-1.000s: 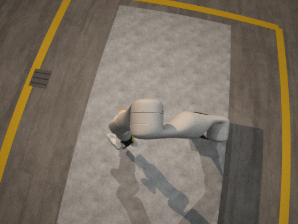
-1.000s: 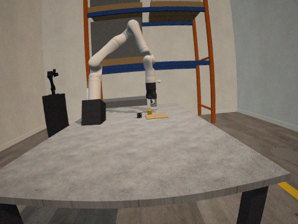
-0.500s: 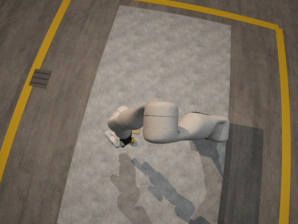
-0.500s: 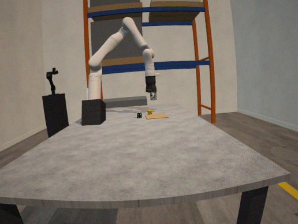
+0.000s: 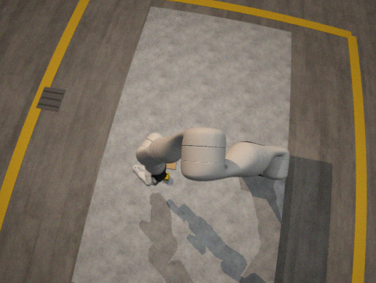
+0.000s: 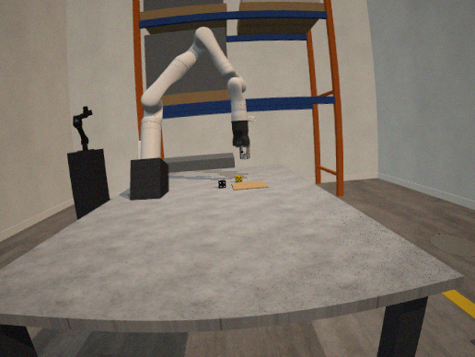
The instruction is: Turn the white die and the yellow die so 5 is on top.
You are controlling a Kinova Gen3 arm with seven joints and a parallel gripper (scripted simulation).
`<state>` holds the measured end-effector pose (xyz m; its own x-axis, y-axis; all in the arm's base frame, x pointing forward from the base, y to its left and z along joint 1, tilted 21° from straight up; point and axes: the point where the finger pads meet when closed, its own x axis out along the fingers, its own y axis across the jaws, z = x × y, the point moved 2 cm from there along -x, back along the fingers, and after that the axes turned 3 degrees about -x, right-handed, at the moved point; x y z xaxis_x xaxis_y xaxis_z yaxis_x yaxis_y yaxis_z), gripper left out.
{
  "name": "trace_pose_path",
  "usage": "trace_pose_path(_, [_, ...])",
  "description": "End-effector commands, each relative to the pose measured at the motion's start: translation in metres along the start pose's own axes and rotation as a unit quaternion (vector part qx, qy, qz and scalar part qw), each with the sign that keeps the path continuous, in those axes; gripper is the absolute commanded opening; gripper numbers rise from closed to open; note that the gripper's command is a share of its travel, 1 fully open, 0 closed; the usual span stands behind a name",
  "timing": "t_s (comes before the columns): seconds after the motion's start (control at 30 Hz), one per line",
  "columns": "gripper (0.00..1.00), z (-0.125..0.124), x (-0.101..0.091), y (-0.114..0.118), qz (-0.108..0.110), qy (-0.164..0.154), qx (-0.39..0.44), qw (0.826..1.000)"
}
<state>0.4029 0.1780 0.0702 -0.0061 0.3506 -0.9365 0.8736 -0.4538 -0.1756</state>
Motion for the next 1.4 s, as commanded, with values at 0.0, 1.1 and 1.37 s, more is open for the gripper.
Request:
trace_pose_path(0.0, [0.57,0.007,-0.001,0.004,-0.001,-0.001,-0.015,1.000])
trace_pose_path(1.1, [0.57,0.149,-0.005,0.049,-0.001,0.000,-0.305,0.952])
trace_pose_path(1.37, [0.57,0.154,-0.005,0.050,-0.001,0.001,-0.317,0.949])
